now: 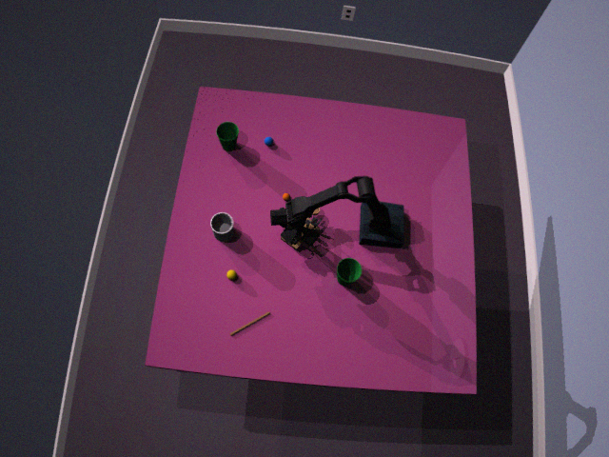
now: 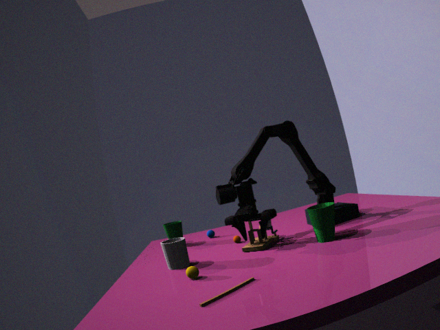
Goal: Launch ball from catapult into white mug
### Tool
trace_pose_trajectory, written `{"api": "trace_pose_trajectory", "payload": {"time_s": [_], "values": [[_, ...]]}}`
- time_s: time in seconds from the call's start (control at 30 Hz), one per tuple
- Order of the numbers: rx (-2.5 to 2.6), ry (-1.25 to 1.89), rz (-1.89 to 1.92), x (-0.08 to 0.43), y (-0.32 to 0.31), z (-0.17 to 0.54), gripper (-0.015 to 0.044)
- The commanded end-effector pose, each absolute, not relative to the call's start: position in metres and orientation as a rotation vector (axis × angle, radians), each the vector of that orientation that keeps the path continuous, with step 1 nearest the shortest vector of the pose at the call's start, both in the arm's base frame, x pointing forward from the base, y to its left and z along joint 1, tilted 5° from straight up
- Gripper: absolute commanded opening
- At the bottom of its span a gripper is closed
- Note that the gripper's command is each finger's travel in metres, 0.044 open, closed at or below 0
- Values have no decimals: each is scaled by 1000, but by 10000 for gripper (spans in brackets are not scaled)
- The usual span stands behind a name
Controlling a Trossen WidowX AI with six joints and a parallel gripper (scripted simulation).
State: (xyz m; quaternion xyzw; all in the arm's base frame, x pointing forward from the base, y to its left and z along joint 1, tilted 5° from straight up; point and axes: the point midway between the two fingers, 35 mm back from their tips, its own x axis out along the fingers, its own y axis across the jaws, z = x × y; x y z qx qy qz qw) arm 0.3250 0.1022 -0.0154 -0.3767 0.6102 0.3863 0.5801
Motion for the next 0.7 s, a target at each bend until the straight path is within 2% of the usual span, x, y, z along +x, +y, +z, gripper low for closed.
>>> {"api": "trace_pose_trajectory", "payload": {"time_s": [0.0,0.1,0.3,0.43,0.67], "values": [[-880,1426,903,325,102,-15,230],[-880,1426,903,325,102,-15,151],[-880,1426,903,325,102,-15,111],[-879,1427,905,327,103,23,6],[-862,1435,887,327,103,35,0]]}}
